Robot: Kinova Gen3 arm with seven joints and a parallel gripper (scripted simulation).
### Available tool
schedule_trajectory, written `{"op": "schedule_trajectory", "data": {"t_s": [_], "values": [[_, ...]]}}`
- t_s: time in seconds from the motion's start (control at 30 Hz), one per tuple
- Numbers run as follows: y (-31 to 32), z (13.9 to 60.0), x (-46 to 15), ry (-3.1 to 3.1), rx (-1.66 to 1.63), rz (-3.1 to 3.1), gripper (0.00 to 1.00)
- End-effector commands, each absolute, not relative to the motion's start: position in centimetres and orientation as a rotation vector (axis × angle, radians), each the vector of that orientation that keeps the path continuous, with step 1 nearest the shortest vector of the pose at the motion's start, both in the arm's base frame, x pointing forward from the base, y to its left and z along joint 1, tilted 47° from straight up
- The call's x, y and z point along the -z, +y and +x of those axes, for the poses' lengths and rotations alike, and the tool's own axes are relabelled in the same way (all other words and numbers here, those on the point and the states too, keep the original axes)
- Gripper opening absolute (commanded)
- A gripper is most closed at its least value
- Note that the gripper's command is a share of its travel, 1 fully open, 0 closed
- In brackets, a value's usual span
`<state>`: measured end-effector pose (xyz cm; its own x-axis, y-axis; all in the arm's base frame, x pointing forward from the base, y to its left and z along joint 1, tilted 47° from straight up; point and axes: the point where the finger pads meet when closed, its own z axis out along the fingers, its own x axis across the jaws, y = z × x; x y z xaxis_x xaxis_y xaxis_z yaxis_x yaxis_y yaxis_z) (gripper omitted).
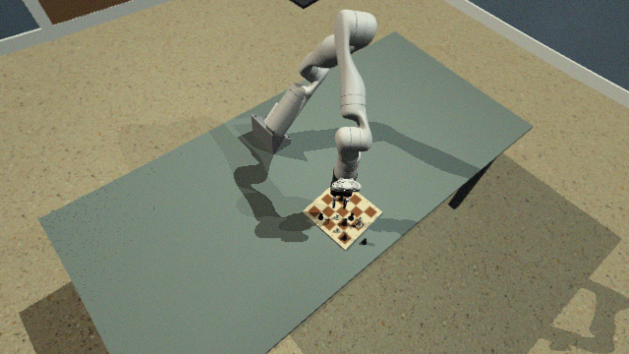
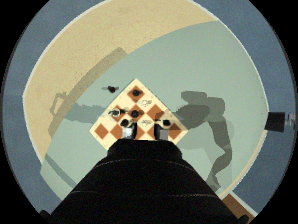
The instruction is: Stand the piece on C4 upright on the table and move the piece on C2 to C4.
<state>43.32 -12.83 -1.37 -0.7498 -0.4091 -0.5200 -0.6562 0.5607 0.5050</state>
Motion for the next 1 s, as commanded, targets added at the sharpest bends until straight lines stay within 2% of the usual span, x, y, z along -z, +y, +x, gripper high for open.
{"op": "schedule_trajectory", "data": {"t_s": [0.0,0.97], "values": [[-13.0,43.5,1.4,2.459,-0.993,-0.851,0.68],[-10.8,43.7,3.3,2.454,-0.996,-0.859,0.68]]}}
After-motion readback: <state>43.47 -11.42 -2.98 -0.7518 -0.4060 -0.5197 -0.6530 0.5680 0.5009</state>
